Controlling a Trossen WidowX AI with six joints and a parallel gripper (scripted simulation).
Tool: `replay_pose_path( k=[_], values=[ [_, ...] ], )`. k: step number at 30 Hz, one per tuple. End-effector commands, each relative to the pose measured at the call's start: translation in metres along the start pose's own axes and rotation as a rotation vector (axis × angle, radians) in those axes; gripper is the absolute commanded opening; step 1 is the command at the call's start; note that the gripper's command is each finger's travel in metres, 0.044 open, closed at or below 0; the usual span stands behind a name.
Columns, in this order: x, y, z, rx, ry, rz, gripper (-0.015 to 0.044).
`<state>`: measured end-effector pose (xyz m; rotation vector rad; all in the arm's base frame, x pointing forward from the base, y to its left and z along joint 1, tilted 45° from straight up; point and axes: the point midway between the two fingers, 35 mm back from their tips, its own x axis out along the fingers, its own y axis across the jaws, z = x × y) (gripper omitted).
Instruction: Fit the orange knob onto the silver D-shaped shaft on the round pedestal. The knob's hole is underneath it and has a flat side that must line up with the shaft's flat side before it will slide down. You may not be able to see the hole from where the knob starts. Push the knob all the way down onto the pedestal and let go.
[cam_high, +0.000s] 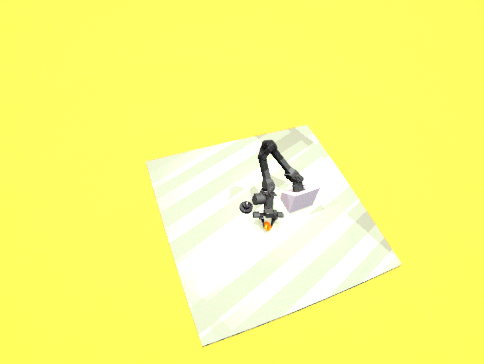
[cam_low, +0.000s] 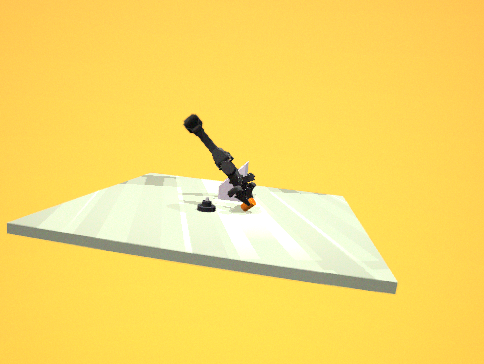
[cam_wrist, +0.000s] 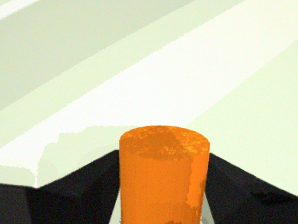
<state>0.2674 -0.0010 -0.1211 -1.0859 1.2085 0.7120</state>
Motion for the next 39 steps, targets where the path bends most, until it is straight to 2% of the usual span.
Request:
replay_pose_path(
  k=[1, 27, 39],
  values=[
    [-0.003, 0.001, -0.003, -0.005, -0.056, -0.001, 0.0179],
    [-0.016, 0.002, -0.029, -0.007, -0.491, 0.003, 0.0179],
    [-0.022, 0.002, -0.033, -0.007, -0.460, 0.001, 0.0179]
  ],
)
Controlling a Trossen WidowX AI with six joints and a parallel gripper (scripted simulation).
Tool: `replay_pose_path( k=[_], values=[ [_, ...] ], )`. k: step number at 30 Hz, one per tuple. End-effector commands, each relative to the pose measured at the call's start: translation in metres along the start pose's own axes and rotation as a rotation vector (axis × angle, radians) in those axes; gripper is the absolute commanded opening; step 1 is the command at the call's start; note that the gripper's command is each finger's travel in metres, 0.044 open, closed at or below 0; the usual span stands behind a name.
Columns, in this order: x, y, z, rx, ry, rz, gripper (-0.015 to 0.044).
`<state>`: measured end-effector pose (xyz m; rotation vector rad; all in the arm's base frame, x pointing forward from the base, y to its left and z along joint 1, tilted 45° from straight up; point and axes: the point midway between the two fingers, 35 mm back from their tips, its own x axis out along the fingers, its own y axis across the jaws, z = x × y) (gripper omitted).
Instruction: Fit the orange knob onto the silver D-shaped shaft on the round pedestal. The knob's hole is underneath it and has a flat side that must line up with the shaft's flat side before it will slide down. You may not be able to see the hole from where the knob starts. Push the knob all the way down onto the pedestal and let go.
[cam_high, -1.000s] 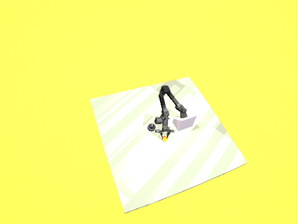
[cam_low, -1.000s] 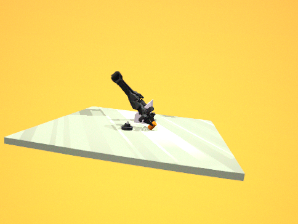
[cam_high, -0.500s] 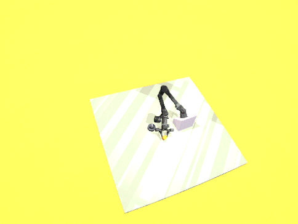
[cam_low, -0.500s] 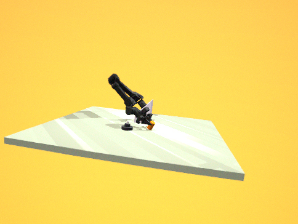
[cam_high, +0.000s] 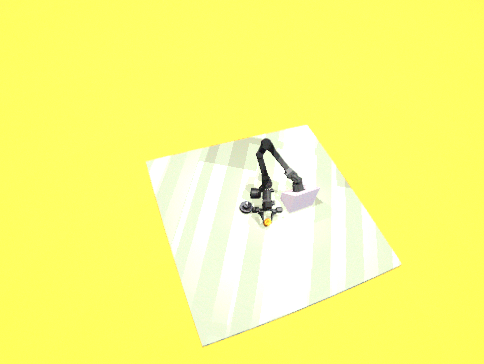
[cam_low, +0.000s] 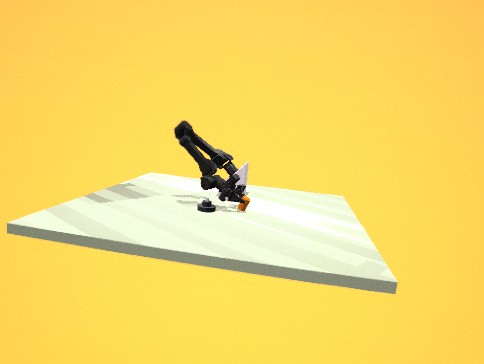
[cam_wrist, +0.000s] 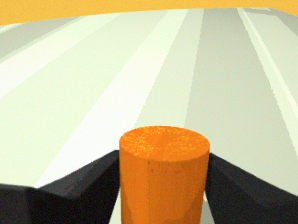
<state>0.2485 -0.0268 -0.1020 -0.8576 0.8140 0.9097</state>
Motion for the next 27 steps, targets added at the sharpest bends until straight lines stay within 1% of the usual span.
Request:
replay_pose_path(
  k=[1, 3, 4, 27],
  values=[
    [0.0000, 0.0000, 0.0000, 0.000, 0.000, 0.000, 0.0205],
    [0.0000, 0.0000, 0.0000, 0.000, 0.000, 0.000, 0.0258],
    [0.0000, 0.0000, 0.0000, 0.000, 0.000, 0.000, 0.0260],
    [0.0000, 0.0000, 0.0000, 0.000, 0.000, 0.000, 0.0260]
  ],
)
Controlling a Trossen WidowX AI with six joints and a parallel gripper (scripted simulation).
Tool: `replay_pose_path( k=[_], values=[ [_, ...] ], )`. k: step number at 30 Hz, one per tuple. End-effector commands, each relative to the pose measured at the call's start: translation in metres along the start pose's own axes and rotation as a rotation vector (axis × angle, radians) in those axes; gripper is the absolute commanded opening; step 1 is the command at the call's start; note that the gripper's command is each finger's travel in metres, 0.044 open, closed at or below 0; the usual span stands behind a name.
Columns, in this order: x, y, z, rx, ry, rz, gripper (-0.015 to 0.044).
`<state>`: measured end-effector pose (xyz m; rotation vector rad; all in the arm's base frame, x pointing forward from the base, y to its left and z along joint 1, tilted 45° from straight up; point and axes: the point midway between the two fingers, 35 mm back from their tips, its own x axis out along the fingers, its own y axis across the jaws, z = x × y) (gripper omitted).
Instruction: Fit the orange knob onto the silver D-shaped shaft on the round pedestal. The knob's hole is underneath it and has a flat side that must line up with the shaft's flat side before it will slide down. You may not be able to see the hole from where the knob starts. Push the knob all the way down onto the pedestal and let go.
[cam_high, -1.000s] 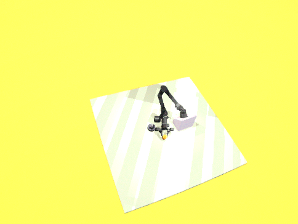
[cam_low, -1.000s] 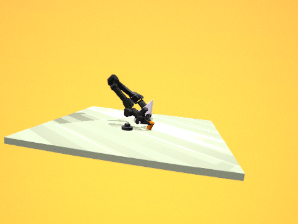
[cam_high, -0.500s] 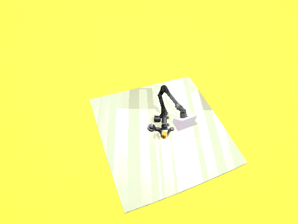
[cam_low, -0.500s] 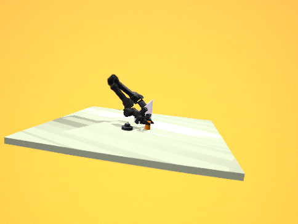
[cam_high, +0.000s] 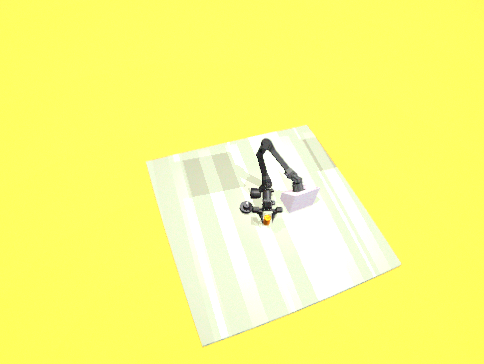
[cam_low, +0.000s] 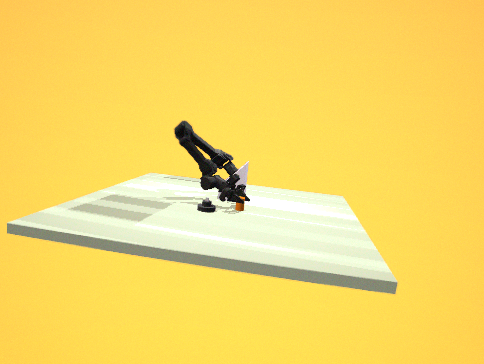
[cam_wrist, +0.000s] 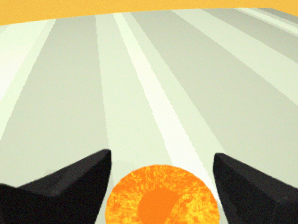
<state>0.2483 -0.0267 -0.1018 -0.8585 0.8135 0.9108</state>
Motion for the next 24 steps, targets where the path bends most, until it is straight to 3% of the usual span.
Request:
replay_pose_path(
  k=[1, 7, 12, 20, 24],
  values=[
    [0.000, 0.000, 0.000, 0.001, 0.000, 0.000, 0.0286],
    [0.000, 0.000, 0.000, 0.001, 0.000, 0.000, 0.0440],
    [0.000, 0.000, 0.001, 0.001, 0.000, 0.000, 0.0440],
    [-0.027, -0.002, 0.069, 0.000, -0.001, -0.001, 0.0440],
    [-0.028, -0.001, 0.075, 0.007, 0.008, 0.006, 0.0440]
  ],
)
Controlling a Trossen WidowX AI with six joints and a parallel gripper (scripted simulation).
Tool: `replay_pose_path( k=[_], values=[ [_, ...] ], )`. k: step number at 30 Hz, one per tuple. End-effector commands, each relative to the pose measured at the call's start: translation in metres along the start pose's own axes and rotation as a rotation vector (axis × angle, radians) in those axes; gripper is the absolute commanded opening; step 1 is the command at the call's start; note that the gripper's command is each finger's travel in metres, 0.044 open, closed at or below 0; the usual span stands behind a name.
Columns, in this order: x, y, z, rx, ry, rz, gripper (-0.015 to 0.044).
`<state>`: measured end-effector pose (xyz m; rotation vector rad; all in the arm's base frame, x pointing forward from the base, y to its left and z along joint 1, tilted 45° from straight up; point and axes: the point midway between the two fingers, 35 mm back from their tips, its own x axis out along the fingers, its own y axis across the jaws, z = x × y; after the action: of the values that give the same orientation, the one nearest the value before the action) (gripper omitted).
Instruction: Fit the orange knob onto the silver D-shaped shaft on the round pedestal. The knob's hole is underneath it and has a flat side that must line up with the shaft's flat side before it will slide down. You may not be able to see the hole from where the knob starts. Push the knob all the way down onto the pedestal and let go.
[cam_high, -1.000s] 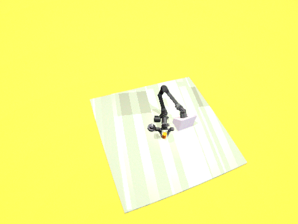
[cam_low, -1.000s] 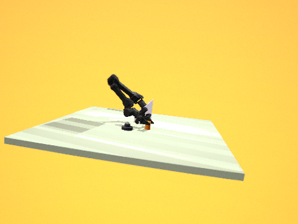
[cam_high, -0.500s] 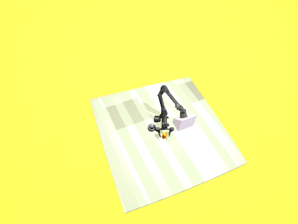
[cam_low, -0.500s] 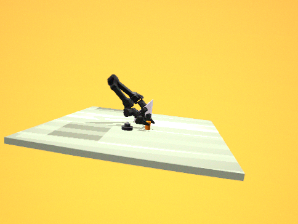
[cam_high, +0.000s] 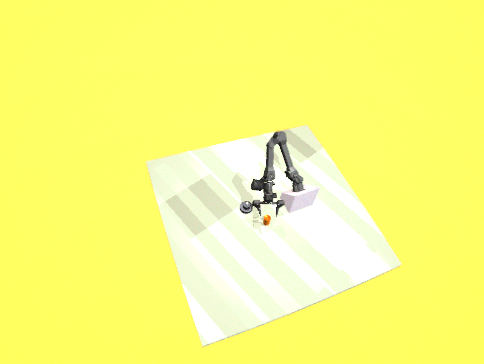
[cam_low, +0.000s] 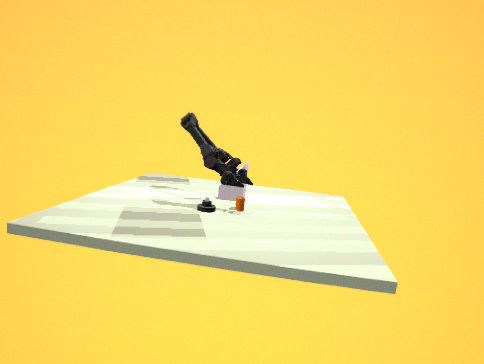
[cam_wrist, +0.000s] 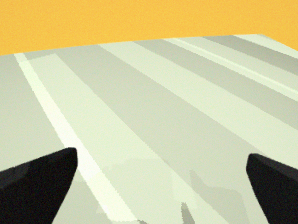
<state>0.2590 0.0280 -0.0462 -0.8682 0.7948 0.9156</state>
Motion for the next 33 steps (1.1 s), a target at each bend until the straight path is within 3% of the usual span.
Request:
replay_pose_path(
  k=[1, 8, 15, 29, 33],
  values=[
    [0.001, 0.006, 0.000, 0.042, 0.052, 0.037, 0.0440],
    [0.013, 0.021, -0.007, 0.182, 0.611, 0.220, 0.0440],
    [-0.009, 0.008, 0.018, 0.036, 1.155, 0.045, 0.0440],
    [-0.011, 0.005, 0.023, 0.022, 1.195, 0.002, 0.0440],
    [-0.011, 0.005, 0.023, 0.301, 1.185, -0.188, 0.0440]
  ],
)
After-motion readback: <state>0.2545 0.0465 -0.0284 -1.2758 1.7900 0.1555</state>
